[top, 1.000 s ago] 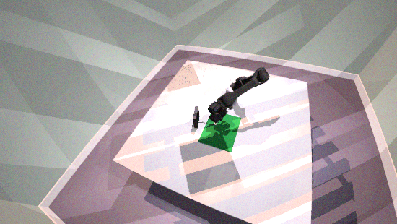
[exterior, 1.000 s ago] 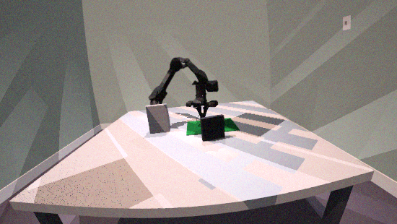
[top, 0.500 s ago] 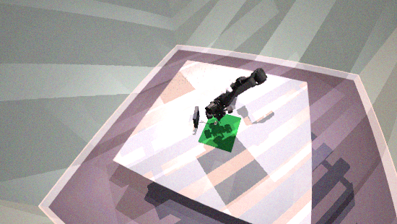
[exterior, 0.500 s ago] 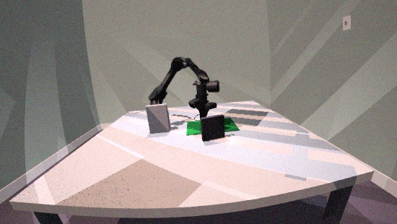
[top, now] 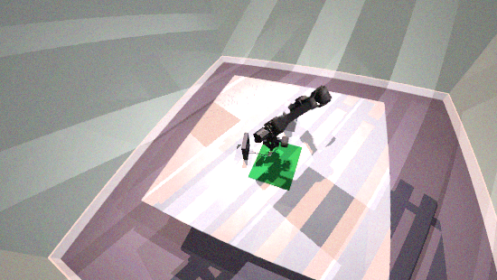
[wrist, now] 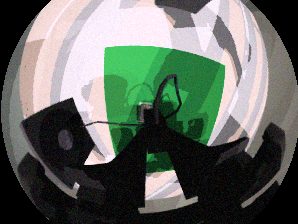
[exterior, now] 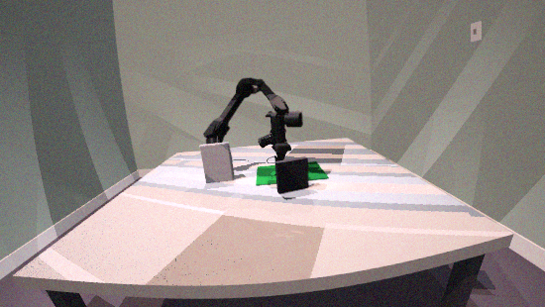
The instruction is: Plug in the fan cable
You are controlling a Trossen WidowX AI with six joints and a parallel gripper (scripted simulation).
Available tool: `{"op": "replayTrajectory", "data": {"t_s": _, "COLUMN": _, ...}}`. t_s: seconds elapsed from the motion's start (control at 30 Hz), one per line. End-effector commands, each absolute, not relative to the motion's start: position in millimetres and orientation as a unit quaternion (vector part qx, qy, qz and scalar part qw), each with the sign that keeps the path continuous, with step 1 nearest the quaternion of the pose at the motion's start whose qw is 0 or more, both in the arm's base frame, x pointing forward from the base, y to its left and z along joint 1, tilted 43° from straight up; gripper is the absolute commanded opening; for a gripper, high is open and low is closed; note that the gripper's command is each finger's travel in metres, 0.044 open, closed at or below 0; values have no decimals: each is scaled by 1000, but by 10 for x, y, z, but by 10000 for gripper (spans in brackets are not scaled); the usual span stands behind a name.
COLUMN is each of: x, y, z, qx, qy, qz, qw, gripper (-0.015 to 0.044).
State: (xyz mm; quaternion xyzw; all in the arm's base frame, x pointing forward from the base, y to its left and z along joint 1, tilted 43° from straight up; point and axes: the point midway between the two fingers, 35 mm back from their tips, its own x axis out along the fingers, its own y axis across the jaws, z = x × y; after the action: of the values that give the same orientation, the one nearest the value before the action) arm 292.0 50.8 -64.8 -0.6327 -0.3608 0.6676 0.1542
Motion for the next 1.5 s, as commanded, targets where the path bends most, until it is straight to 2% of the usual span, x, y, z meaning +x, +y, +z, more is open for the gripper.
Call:
{"op": "replayTrajectory", "data": {"t_s": 0.0, "x": 2943, "y": 472, "z": -676, "qx": -622, "qy": -315, "qz": 690, "qw": 193, "gripper": 0}}
{"op": "replayTrajectory", "data": {"t_s": 0.1, "x": 2949, "y": 464, "z": -698, "qx": -615, "qy": -289, "qz": 701, "qw": 217, "gripper": 0}}
{"op": "replayTrajectory", "data": {"t_s": 1.47, "x": 2985, "y": 609, "z": -847, "qx": -614, "qy": -287, "qz": 702, "qw": 219, "gripper": 0}}
